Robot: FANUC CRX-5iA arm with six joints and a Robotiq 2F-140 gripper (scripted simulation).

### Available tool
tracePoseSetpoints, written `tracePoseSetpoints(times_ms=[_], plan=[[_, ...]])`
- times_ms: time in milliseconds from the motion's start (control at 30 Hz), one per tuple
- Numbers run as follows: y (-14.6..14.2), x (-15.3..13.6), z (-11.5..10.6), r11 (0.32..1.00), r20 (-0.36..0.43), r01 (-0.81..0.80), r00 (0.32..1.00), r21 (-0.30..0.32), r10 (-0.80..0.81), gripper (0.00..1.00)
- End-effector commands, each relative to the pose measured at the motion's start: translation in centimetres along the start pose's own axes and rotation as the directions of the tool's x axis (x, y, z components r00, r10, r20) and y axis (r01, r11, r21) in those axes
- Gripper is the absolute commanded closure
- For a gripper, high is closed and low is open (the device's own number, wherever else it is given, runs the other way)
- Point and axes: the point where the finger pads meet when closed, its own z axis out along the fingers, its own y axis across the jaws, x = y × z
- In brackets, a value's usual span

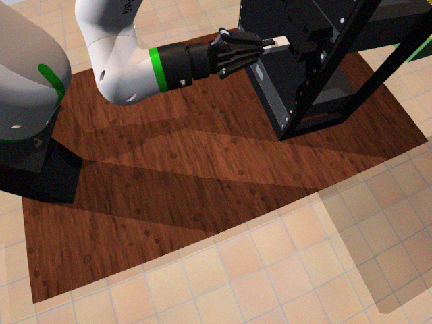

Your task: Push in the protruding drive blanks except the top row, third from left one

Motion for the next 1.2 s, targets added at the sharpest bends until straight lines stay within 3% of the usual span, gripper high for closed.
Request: tracePoseSetpoints(times_ms=[0,900,1167], plan=[[-0.01,0.00,0.00,1.000,0.000,0.000,1.000,0.000,0.000,1.00],[-0.01,0.00,0.00,1.000,0.000,0.000,1.000,0.000,0.000,1.00],[-0.01,0.00,0.95,1.000,0.000,0.000,1.000,0.000,0.000,1.00]])
